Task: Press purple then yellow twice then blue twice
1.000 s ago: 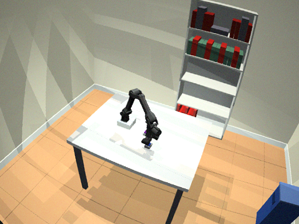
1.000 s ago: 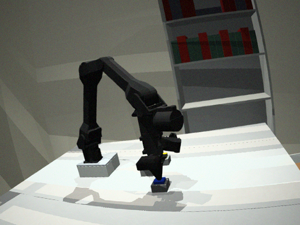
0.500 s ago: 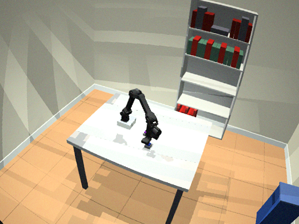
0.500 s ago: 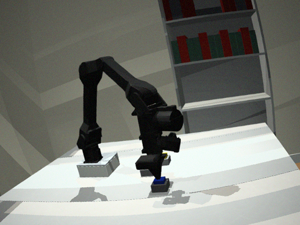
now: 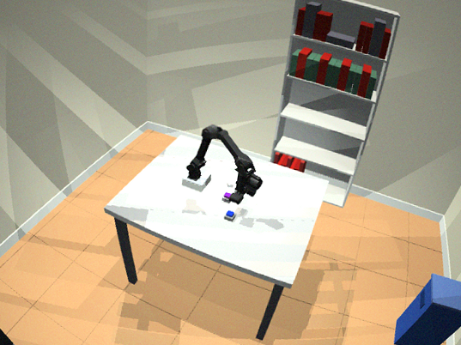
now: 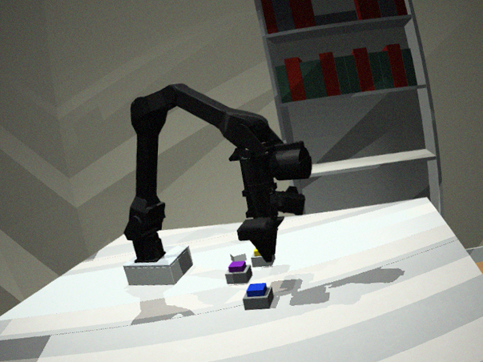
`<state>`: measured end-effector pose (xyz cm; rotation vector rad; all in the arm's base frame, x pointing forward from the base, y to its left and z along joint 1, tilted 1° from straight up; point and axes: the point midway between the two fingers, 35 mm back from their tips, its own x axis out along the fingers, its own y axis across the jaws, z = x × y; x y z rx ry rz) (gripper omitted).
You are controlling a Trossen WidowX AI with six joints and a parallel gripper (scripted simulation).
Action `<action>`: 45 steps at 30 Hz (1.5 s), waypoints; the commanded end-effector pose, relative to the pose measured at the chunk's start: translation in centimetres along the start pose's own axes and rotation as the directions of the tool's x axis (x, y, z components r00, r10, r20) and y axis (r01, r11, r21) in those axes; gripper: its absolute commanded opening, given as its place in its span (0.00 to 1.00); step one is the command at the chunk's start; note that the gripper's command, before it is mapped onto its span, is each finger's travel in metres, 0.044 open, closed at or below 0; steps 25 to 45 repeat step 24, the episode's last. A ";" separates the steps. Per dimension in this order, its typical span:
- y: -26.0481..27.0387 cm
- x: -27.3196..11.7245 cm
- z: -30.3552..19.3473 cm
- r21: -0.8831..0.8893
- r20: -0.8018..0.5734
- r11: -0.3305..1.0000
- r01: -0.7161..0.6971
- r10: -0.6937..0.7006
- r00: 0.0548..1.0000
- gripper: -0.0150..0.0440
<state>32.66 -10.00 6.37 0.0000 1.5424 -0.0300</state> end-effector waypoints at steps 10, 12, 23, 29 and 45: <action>20.6 -3.8 -2.2 -0.011 0.010 1.000 -0.014 0.014 1.000 0.93; 23.4 -4.3 -3.7 -0.010 0.009 1.000 -0.016 0.016 1.000 0.93; 29.9 -5.7 -8.9 -0.010 0.007 1.000 -0.020 0.020 1.000 0.93; 29.9 -5.7 -8.9 -0.010 0.007 1.000 -0.020 0.020 1.000 0.93; 29.9 -5.7 -8.9 -0.010 0.007 1.000 -0.020 0.020 1.000 0.93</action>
